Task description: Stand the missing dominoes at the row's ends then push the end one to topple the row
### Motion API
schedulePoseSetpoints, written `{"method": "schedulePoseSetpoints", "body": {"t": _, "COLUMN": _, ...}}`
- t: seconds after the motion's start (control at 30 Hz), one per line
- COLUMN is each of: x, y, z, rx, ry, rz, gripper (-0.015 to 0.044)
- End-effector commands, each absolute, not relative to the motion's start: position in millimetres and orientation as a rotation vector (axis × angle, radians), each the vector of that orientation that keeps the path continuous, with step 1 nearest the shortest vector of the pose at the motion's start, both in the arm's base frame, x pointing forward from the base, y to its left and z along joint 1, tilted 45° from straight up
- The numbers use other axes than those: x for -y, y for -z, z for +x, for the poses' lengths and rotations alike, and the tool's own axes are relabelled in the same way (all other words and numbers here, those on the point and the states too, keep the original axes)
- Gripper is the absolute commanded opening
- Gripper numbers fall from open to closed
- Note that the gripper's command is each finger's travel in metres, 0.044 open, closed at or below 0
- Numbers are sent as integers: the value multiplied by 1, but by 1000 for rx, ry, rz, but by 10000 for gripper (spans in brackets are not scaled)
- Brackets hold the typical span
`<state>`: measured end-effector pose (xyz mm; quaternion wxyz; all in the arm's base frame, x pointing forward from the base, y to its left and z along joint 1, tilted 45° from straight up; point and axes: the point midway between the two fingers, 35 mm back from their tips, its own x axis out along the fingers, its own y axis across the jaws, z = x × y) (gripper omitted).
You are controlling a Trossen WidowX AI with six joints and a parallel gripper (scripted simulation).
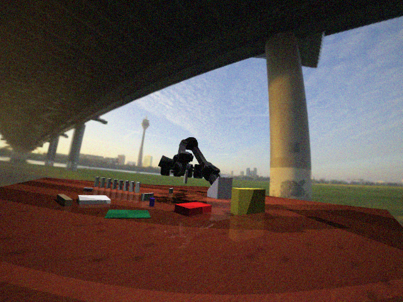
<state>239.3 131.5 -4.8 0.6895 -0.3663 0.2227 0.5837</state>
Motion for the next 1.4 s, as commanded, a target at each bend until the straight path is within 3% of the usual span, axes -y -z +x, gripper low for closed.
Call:
{"method": "schedulePoseSetpoints", "body": {"t": 0.0, "x": -123, "y": 18, "z": 241, "rx": -500, "ry": -1314, "rz": -816, "gripper": 25}}
{"method": "schedulePoseSetpoints", "body": {"t": 0.93, "x": -87, "y": 61, "z": 242, "rx": -500, "ry": -1311, "rz": -806, "gripper": 25}}
{"method": "schedulePoseSetpoints", "body": {"t": 1.37, "x": -87, "y": 61, "z": 242, "rx": -500, "ry": -1311, "rz": -806, "gripper": 366}}
